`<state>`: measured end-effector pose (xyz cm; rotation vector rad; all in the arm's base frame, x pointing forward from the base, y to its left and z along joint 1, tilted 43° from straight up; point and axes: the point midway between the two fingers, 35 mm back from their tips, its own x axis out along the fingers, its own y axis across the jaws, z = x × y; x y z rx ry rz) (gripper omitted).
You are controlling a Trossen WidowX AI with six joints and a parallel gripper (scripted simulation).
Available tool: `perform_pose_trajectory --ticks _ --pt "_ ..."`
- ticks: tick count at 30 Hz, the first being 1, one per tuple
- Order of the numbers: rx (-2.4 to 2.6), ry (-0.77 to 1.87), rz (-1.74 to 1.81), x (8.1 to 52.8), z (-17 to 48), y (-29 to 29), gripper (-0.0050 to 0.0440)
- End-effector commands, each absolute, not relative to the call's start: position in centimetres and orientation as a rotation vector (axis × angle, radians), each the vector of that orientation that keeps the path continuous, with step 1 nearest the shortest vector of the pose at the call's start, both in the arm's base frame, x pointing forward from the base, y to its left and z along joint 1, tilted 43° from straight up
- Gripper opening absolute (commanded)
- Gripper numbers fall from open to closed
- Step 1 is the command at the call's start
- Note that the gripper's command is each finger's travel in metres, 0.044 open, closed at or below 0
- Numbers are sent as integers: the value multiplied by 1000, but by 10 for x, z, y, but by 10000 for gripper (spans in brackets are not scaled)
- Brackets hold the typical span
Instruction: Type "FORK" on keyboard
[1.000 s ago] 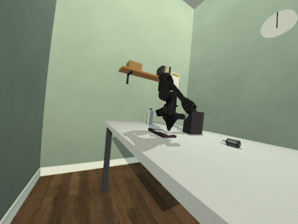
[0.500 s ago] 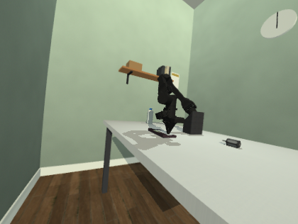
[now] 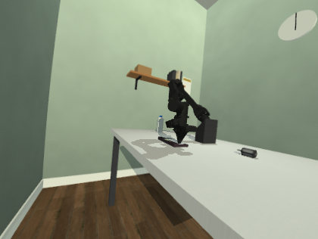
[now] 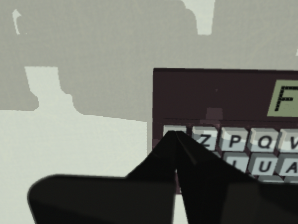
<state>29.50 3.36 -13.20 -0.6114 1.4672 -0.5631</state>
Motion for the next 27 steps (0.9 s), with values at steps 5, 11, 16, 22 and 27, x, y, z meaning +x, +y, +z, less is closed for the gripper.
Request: perform_pose_trajectory --ticks 5,11,16,22,27 --pt "-600 1451 -561 300 -128 36 -50" --pt "-604 1454 -562 299 -130 34 -50" --pt "-614 1463 -564 296 -132 32 -50" --pt "-600 1451 -561 300 -129 35 -50" --pt "-600 1451 -561 300 -129 35 -50"
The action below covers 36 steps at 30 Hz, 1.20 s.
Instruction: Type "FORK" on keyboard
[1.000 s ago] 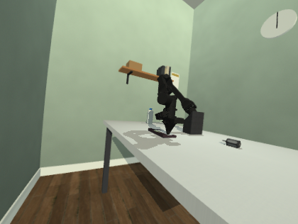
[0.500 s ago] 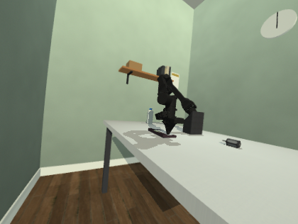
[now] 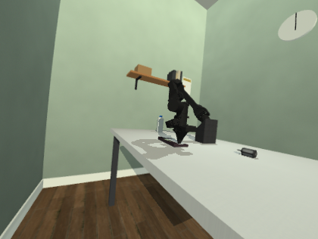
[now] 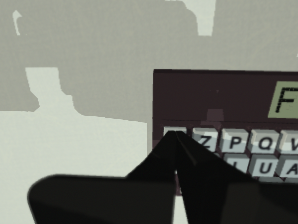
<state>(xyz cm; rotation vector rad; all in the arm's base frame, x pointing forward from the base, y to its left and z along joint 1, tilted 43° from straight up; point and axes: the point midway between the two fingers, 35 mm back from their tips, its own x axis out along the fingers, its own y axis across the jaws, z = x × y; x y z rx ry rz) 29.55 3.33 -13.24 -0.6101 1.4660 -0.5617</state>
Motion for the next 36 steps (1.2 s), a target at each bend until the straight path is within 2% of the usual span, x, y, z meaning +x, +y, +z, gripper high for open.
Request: perform_pose_trajectory --ticks 1,15,21,36 --pt "-600 1451 -561 300 -129 35 -50" --pt "-583 1438 -555 302 -100 63 -50" --pt "-601 1447 -561 283 -89 42 -50" --pt "-617 1465 -564 277 -107 25 -50"
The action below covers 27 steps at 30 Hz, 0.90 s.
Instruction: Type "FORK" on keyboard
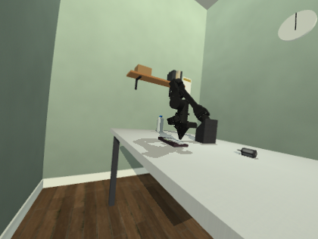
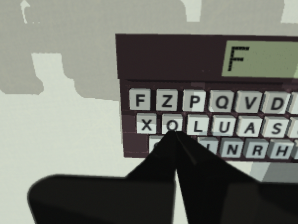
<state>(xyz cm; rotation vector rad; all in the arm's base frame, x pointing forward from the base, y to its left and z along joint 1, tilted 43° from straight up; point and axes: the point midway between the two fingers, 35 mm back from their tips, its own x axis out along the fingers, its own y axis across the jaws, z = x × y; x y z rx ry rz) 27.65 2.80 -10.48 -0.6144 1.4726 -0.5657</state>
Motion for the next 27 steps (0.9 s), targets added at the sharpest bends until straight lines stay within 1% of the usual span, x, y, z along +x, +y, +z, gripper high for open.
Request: perform_pose_trajectory --ticks 1,12,27 --pt "-617 1465 -564 278 -108 24 -50" --pt "-617 1465 -565 278 -117 15 -50" --pt "-602 1452 -561 282 -114 19 -50"
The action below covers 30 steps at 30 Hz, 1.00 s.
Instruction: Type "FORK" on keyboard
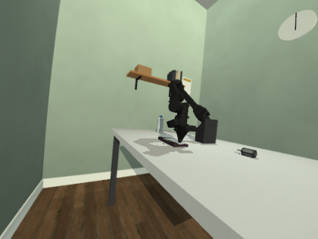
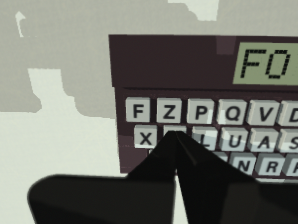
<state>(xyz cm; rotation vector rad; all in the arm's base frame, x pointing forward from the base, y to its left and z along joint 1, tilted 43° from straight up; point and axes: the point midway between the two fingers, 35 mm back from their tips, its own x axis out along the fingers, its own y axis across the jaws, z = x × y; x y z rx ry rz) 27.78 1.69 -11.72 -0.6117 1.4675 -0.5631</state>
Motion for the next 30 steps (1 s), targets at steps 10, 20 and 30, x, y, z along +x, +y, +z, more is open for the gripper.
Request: perform_pose_trajectory --ticks 10,20,30 --pt "-605 1455 -562 281 -115 17 -50" --pt "-611 1461 -566 279 -117 15 -50" --pt "-602 1452 -561 282 -115 18 -50"
